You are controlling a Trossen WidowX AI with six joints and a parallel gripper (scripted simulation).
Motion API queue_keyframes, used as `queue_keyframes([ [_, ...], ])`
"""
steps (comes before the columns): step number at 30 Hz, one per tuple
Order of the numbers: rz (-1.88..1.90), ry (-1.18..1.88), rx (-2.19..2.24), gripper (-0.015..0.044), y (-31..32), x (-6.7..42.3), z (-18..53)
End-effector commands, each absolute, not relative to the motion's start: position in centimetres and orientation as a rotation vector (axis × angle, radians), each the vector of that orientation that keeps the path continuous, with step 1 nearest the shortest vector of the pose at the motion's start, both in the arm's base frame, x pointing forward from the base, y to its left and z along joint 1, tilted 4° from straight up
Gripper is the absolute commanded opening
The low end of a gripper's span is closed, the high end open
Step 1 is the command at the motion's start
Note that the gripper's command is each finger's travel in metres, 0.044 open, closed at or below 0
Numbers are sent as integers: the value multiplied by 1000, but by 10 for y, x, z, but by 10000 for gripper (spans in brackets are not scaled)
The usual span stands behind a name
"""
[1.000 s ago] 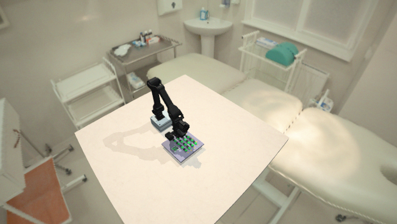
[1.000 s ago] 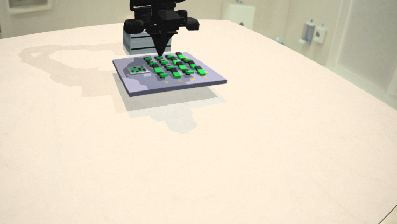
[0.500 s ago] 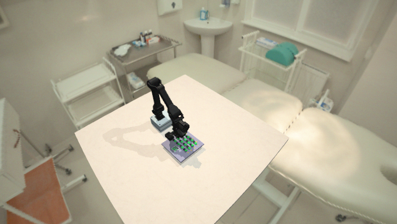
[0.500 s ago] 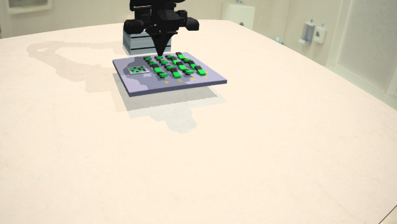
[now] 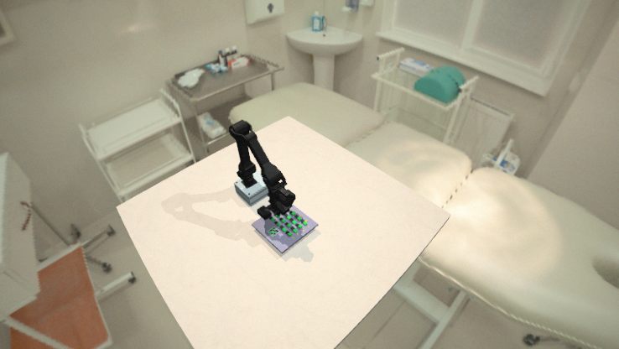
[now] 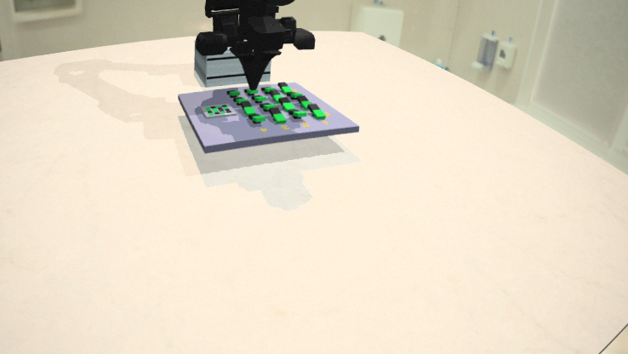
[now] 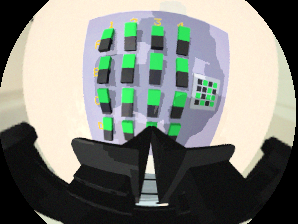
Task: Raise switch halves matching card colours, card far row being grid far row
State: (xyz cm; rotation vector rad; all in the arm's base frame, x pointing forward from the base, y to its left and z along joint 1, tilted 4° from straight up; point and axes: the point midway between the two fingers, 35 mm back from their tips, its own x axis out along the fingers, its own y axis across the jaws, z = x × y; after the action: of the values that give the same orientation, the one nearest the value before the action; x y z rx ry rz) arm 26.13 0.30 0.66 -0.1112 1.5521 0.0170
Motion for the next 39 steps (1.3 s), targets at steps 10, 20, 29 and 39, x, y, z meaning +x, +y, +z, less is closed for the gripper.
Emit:
queue_keyframes([
  [10,20,1551,-115,0,3,261,5],
  [20,20,1551,-115,0,3,261,3],
  [29,20,1551,-115,0,3,261,2],
  [39,22,1525,-113,0,7,260,68],
])
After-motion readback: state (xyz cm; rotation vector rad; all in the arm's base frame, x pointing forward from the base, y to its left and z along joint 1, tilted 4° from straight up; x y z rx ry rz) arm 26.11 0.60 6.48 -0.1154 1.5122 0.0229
